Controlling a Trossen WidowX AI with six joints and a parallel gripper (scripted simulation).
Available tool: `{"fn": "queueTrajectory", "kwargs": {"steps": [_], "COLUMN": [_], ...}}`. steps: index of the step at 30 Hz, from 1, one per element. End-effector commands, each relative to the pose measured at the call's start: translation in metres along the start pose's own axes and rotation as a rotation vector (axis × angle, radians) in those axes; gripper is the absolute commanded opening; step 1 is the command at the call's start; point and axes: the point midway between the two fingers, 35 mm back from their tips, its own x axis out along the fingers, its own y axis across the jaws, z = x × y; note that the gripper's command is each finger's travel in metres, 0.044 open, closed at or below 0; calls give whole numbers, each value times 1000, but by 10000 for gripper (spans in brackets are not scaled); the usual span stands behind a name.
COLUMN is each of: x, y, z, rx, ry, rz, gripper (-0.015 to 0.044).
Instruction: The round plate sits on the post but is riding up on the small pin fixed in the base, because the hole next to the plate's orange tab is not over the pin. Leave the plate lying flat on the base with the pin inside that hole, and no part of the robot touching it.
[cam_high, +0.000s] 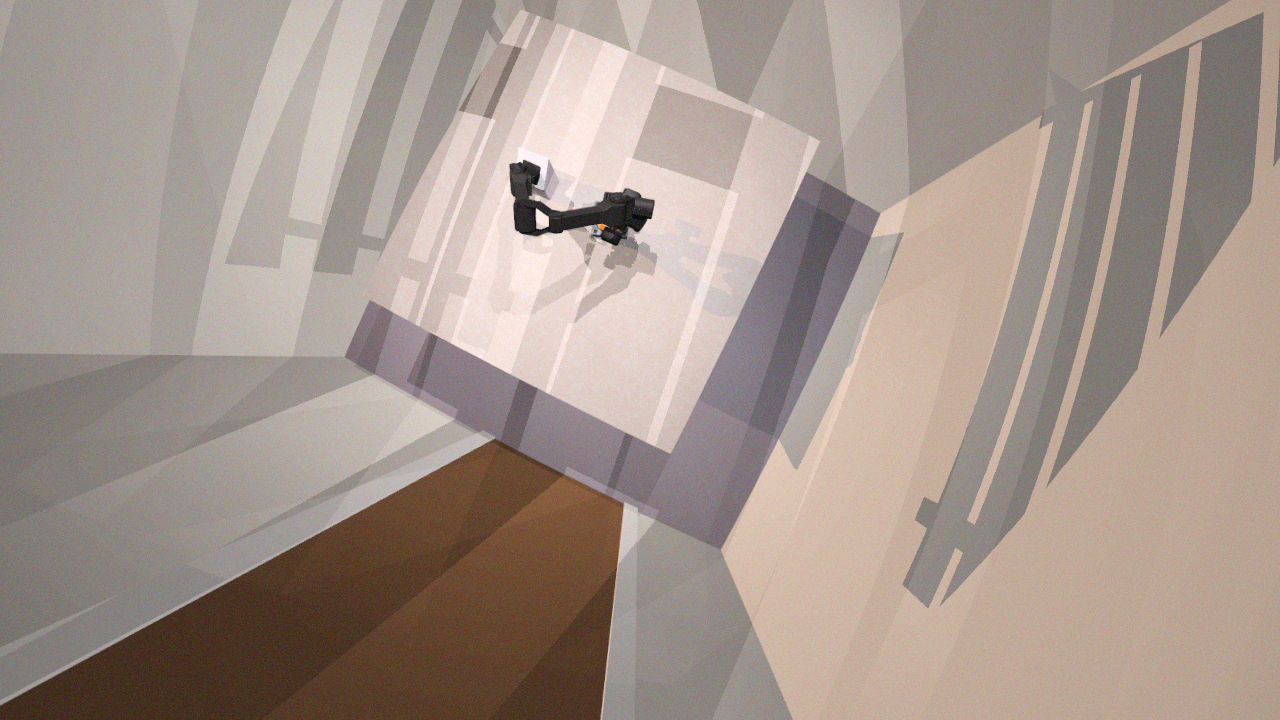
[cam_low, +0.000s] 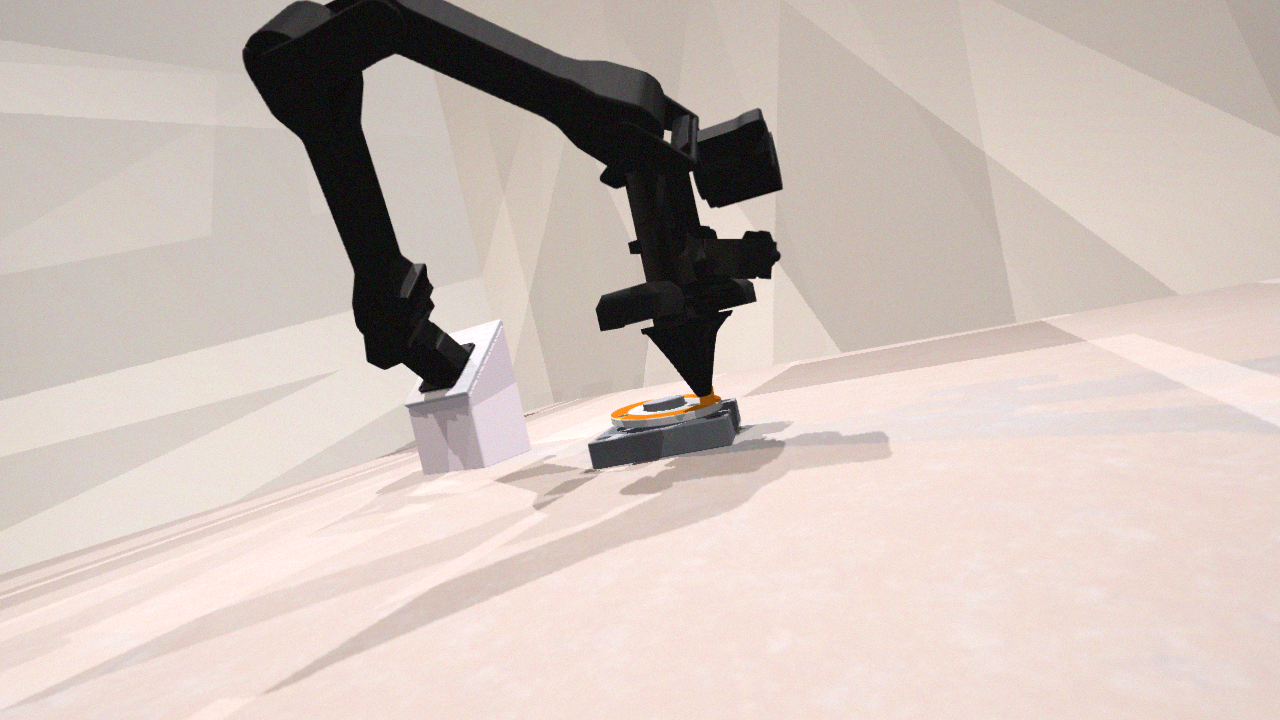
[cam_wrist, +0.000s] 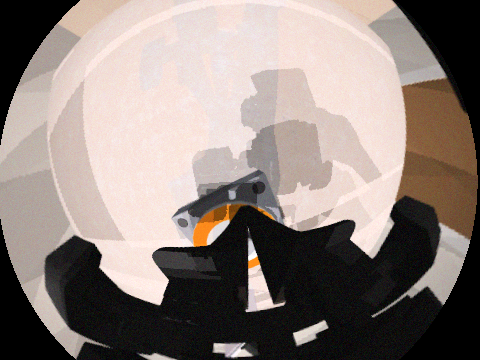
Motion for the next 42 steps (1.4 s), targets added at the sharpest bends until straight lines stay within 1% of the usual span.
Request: {"fn": "queueTrajectory", "kwargs": {"steps": [1,42], "x": [1,-1], "y": [6,38], "z": [2,-9], "rx": [8,8], "ry": [-1,-1], "rz": [8,9], "gripper": [0,0]}}
